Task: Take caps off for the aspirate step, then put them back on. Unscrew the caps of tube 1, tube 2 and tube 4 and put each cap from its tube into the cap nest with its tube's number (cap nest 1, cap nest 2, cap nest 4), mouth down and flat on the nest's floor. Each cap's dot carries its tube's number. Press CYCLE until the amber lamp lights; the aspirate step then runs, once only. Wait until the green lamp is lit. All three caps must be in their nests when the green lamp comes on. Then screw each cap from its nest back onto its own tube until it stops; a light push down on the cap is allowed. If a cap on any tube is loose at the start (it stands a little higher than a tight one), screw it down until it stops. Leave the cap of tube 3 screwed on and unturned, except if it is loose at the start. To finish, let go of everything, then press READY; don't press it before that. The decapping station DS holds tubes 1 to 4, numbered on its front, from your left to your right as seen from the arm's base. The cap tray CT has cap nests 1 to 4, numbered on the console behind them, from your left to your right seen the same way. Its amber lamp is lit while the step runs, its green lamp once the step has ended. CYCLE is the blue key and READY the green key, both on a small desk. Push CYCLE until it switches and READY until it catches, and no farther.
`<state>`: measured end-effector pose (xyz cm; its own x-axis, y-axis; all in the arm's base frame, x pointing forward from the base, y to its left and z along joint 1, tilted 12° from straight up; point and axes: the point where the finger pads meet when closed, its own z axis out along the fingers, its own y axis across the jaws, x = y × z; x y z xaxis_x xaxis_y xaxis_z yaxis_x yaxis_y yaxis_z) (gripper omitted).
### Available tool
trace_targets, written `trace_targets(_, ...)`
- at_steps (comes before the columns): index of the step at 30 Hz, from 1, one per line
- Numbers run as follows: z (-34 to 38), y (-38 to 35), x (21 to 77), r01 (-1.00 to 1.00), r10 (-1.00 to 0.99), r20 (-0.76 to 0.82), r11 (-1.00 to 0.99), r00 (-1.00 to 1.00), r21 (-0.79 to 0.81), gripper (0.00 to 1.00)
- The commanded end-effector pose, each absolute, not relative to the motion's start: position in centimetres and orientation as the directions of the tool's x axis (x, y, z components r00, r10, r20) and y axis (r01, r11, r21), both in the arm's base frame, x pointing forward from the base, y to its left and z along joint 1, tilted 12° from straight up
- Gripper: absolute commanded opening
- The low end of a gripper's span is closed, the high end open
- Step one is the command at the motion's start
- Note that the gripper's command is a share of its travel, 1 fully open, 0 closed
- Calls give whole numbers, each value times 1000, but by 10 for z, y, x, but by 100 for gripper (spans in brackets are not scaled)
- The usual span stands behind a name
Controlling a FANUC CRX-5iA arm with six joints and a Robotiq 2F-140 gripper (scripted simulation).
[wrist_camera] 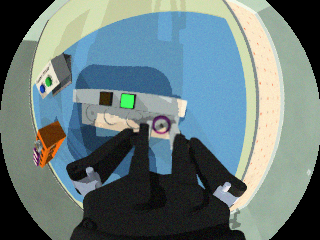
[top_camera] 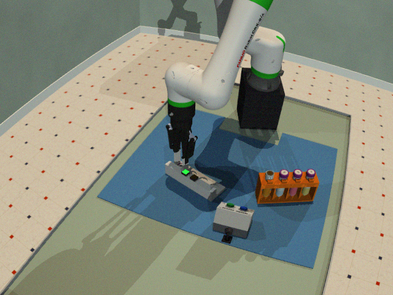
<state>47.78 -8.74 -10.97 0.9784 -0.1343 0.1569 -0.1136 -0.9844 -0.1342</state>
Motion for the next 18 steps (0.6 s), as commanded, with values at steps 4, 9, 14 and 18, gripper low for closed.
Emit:
trace_targets(4,-85,-90,474,-114,-134,157,-984,978,-134,0)
trace_targets(9,-61,-93,469,-114,-134,157,-984,978,-134,0)
trace_targets(14,-46,-95,467,-114,-134,157,-984,978,-134,0)
trace_targets(18,-27,-97,463,-114,-134,157,-984,978,-134,0)
